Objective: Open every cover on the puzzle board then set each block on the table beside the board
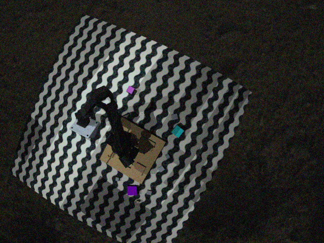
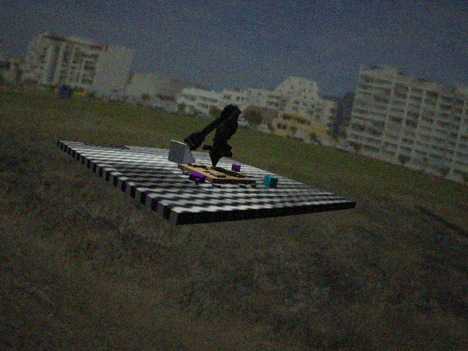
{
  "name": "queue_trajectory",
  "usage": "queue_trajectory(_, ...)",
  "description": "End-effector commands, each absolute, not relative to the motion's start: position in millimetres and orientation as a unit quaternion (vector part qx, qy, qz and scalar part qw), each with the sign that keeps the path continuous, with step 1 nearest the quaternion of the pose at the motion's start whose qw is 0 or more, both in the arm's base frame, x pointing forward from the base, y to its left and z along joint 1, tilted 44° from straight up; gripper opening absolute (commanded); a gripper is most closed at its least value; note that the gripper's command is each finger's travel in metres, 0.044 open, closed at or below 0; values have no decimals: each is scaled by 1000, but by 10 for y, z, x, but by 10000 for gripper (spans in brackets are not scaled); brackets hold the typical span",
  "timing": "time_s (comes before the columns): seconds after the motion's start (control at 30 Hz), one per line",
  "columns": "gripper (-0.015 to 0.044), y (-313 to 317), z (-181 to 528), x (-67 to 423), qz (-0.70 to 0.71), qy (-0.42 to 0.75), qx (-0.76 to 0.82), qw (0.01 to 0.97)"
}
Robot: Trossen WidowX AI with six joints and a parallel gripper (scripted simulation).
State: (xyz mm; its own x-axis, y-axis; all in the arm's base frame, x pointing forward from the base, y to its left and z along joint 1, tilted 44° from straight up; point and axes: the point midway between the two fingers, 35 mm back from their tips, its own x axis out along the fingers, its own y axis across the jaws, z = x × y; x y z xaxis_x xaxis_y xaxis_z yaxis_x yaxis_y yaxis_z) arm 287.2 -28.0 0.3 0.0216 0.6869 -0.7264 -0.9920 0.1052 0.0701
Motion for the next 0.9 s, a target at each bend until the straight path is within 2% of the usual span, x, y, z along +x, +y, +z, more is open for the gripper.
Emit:
queue_trajectory(0.0,0,-318,49,2891,624,314,-245,672)
queue_trajectory(0.7,0,-485,264,2885,624,314,-245,672)
queue_trajectory(0.87,0,-549,198,2697,571,403,-144,701)
